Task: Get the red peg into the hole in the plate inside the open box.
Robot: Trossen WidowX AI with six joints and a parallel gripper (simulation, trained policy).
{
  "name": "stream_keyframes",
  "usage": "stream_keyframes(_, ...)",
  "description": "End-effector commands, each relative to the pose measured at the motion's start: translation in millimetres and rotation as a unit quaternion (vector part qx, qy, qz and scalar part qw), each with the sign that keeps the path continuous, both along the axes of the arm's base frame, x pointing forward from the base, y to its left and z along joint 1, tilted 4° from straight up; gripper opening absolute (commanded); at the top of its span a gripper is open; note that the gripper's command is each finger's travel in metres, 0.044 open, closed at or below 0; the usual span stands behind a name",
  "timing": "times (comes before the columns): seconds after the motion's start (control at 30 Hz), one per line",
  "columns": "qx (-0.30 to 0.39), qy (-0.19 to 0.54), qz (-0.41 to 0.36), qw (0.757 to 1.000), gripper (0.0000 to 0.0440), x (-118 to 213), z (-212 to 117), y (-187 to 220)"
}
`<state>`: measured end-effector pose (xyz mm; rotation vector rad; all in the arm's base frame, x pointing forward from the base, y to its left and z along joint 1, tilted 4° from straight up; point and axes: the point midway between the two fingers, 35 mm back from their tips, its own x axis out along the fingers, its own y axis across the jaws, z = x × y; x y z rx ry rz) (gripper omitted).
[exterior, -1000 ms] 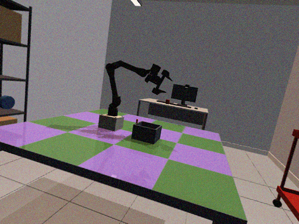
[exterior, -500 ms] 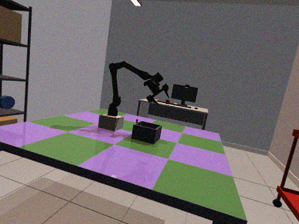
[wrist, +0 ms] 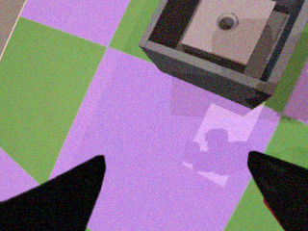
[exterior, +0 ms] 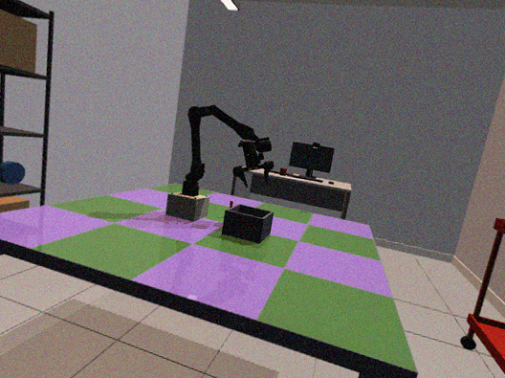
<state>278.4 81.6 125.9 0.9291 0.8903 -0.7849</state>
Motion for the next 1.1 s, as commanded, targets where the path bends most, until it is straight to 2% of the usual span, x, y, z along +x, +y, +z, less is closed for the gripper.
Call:
stream_keyframes(0.0,-0.005,0.05,0.01,0.999,0.044,-17.6,-14.2,2.8)
stream_keyframes(0.27,-0.019,0.136,0.027,0.99,0.044,-48.2,-40.1,5.2)
stream_keyframes(0.53,-0.026,0.187,0.033,0.981,0.044,-65.9,-66.9,6.3)
stream_keyframes(1.07,-0.009,0.19,0.058,0.98,0.044,-82.8,-133.2,16.8)
